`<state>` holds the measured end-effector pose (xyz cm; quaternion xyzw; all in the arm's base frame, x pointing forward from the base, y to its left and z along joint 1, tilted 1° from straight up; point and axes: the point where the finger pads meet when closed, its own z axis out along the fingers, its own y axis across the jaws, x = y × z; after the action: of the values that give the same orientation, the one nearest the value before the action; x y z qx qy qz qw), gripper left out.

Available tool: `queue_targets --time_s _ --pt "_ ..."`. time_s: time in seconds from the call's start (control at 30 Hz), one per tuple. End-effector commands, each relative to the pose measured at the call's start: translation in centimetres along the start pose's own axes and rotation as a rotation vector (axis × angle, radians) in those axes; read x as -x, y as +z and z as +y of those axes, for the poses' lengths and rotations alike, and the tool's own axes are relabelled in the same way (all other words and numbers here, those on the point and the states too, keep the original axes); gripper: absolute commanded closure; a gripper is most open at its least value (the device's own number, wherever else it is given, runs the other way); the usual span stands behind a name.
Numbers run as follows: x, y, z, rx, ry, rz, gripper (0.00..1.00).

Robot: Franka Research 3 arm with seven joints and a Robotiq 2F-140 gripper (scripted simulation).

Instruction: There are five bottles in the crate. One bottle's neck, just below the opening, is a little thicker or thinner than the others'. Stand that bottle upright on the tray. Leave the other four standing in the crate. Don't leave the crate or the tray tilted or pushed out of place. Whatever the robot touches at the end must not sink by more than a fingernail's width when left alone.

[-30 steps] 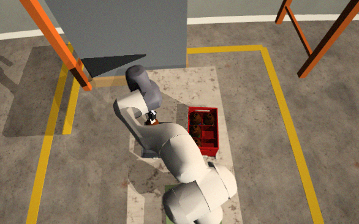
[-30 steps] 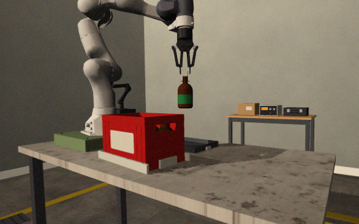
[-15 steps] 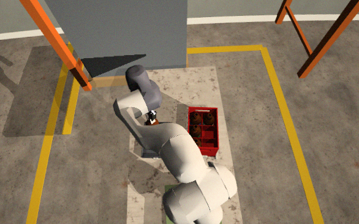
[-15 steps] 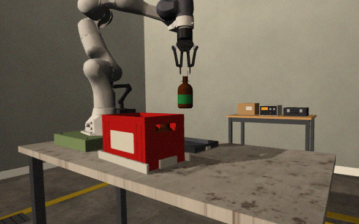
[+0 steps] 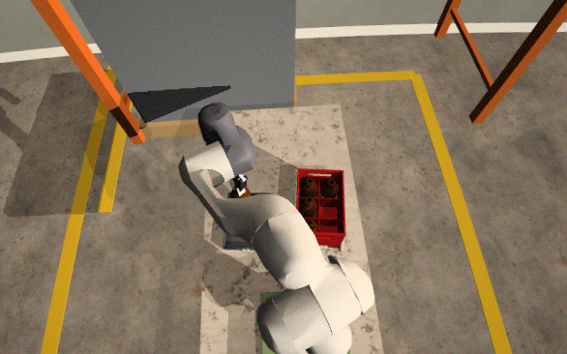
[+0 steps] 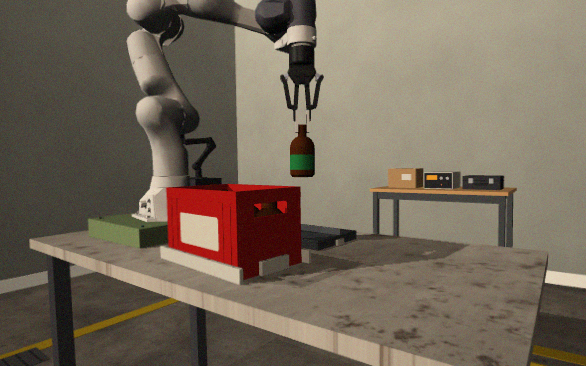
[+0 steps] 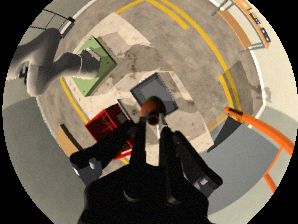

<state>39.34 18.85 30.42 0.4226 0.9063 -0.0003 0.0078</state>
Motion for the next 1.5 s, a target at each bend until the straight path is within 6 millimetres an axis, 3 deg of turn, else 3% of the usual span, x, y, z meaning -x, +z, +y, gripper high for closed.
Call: queue_targets --time_s 0.0,0.77,1.47 --pt "-0.1 -0.2 0.3 0.008 0.003 0.0 0.9" --pt "-0.1 0.3 0.3 0.008 0.003 0.0 0.9" --pt "-0.1 3.3 0.4 0.008 0.003 0.0 0.9"
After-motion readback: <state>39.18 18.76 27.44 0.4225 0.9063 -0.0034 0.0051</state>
